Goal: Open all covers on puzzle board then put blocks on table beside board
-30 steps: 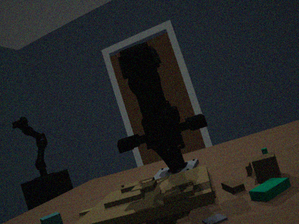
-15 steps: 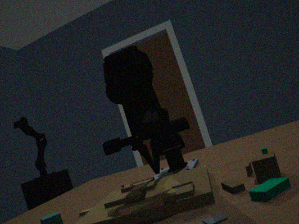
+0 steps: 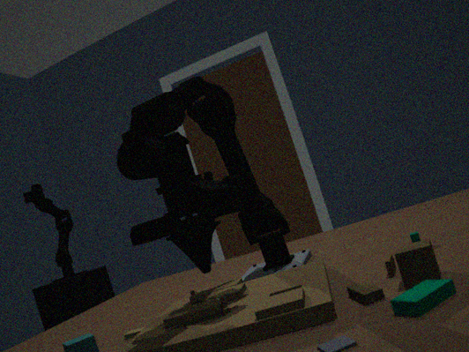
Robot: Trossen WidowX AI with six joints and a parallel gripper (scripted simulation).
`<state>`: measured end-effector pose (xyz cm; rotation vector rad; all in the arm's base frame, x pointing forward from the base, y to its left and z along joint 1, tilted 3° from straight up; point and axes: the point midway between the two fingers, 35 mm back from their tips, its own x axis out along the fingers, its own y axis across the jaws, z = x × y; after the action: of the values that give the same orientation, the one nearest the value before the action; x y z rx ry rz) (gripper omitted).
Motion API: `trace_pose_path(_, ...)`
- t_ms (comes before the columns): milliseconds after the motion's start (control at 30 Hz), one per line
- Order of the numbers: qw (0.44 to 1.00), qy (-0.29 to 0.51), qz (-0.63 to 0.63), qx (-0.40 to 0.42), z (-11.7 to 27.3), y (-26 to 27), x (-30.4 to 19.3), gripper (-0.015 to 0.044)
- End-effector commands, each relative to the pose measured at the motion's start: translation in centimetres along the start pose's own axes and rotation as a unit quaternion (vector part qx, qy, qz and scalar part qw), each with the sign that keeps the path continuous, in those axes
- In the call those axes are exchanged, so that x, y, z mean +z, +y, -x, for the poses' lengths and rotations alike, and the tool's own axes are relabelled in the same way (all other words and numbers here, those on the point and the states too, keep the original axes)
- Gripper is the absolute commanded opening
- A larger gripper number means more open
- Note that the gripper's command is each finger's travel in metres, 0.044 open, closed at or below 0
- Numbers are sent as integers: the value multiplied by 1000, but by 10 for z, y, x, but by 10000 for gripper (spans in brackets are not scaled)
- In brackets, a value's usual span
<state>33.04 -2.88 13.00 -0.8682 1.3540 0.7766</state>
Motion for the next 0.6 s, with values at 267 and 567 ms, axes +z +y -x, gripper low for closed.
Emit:
trace_pose_path(267,966,0,257,-5,3,18,-61,0)
trace_pose_path(567,951,1,311,-5,2,23,-73,0)
